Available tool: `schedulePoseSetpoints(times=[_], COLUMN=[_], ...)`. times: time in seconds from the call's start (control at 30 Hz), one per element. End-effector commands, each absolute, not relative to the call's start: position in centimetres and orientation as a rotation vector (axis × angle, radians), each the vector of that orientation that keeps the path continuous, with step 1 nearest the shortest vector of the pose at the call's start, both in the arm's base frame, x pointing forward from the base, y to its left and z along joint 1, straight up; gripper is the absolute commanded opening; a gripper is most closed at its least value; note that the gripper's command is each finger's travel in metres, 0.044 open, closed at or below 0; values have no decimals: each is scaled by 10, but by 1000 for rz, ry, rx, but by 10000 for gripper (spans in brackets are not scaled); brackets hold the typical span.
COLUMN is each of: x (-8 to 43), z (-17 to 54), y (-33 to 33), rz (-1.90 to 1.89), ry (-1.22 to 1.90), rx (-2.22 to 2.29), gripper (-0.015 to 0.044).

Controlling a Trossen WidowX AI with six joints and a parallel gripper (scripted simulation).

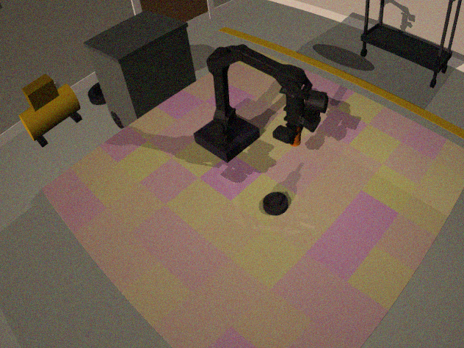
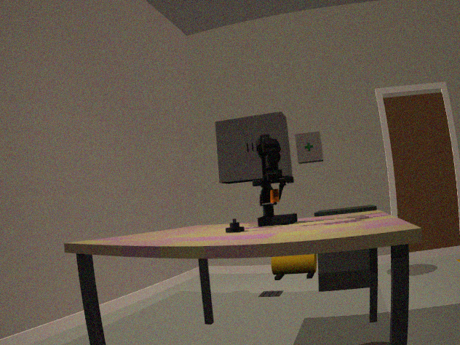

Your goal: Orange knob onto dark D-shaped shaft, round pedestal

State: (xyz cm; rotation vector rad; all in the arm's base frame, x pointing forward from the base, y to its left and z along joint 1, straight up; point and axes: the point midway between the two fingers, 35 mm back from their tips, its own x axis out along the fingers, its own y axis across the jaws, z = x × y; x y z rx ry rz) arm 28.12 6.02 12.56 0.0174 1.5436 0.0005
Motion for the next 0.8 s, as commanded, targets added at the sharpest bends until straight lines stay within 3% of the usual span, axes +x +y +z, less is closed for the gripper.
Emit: schedulePoseSetpoints(times=[0.0,0.77], x=[277,301], z=[144,132], y=[58,10], rz=[0,-9], ry=[1537,1532], rx=[15,16], gripper=[0,0])
